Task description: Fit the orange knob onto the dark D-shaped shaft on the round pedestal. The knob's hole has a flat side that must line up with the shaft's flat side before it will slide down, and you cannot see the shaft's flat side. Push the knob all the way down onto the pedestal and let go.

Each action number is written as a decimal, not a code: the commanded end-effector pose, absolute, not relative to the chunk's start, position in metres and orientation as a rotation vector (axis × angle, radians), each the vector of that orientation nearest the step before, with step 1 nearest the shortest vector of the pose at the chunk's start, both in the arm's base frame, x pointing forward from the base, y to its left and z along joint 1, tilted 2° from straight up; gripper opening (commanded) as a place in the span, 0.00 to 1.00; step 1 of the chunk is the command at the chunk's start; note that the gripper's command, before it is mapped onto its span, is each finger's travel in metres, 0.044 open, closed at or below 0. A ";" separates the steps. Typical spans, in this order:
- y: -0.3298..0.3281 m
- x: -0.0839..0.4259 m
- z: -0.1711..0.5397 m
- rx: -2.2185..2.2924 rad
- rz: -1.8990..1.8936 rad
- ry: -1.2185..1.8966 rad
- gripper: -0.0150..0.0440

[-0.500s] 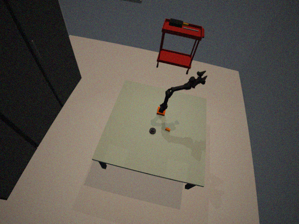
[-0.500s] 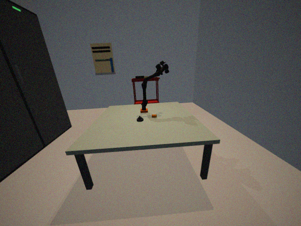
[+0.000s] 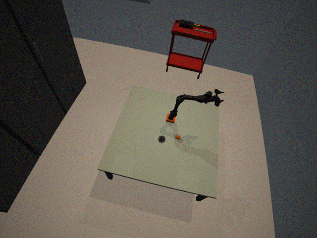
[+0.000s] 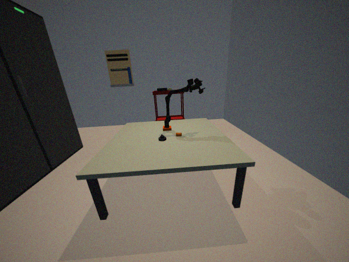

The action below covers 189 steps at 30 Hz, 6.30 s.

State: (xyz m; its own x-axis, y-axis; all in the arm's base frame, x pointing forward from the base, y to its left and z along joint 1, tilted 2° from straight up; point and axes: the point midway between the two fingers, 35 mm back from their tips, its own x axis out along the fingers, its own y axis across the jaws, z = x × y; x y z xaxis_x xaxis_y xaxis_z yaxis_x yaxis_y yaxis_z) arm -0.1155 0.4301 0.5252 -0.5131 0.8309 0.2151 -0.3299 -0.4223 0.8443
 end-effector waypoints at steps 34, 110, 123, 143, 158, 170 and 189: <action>0.215 0.248 0.112 -0.990 1.083 1.106 1.00; 0.178 0.245 0.026 -1.088 1.124 1.213 0.58; 0.173 0.244 0.030 -1.014 1.166 1.134 0.56; 0.153 0.242 0.039 -0.787 1.279 0.874 0.56; 0.138 0.240 0.041 -0.618 1.343 0.680 0.56; 0.124 0.238 0.040 -0.476 1.385 0.518 0.56; 0.109 0.235 0.036 -0.318 1.418 0.338 0.56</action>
